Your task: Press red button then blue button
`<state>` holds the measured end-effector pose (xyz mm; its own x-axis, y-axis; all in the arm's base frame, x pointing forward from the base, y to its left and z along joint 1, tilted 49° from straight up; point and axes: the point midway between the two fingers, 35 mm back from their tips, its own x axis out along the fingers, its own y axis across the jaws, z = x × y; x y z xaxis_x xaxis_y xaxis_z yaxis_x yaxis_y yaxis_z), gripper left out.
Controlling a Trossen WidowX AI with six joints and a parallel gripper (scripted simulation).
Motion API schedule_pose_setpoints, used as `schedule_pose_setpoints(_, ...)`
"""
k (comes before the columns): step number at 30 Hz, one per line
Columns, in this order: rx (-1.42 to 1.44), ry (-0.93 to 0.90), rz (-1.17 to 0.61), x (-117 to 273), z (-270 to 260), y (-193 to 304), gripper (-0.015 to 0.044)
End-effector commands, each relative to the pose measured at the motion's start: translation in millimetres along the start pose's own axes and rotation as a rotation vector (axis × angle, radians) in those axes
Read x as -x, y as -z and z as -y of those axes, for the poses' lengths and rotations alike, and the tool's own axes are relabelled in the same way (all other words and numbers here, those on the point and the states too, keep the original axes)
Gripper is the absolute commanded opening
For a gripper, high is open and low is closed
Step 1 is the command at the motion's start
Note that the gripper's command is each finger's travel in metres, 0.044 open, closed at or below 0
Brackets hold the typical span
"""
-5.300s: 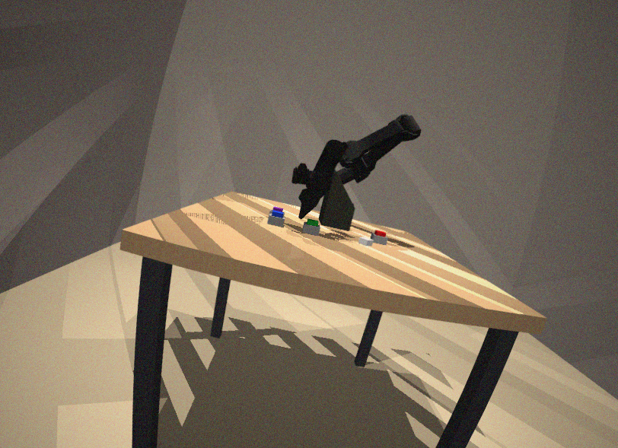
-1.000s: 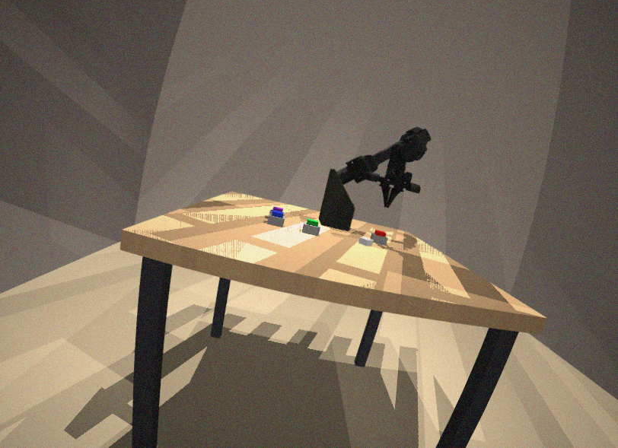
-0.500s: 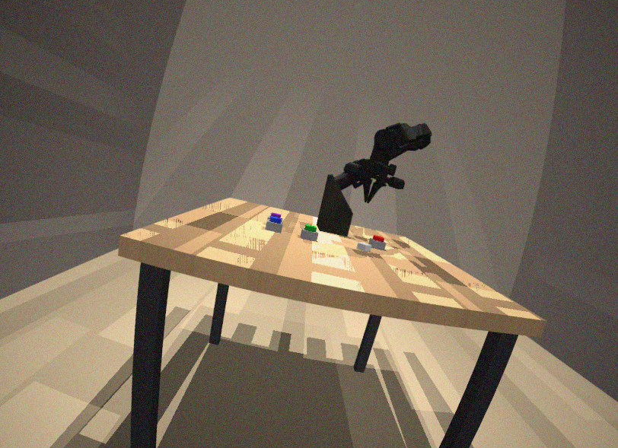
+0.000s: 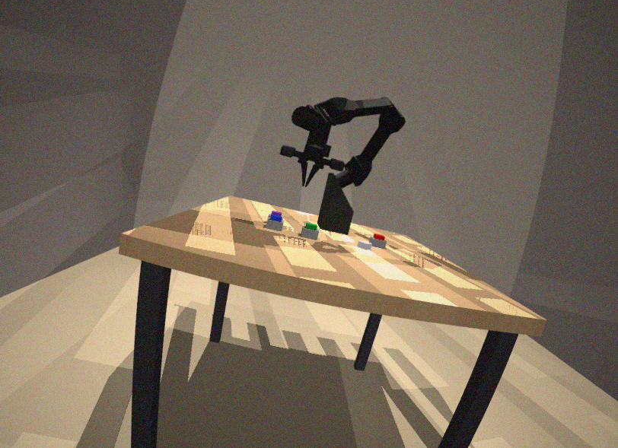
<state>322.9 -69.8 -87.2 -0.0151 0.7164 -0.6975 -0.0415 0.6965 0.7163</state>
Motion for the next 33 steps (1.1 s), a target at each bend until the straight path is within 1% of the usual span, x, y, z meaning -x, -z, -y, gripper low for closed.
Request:
schedule_pose_setpoints(1, 0.0, -0.033, -0.014, -14.7, 51.4, 16.2, 0.002)
schedule_pose_setpoints(3, 0.0, -0.039, -0.014, -17.7, 60.3, 19.8, 0.002)
schedule_pose_setpoints(8, 0.0, -0.04, -0.014, -21.6, 61.4, 20.0, 0.002)
schedule_pose_setpoints(9, 0.0, -0.039, -0.014, -32.2, 61.3, 19.5, 0.002)
schedule_pose_setpoints(11, 0.001, -0.041, -0.013, -66.8, 59.4, 19.9, 0.002)
schedule_pose_setpoints(13, 0.001, -0.043, -0.014, -80.3, 58.1, 21.1, 0.002)
schedule_pose_setpoints(20, 0.001, -0.043, -0.014, -81.3, 58.1, 21.0, 0.002)
schedule_pose_setpoints(33, 0.001, -0.044, -0.013, -102.2, 57.1, 21.0, 0.002)
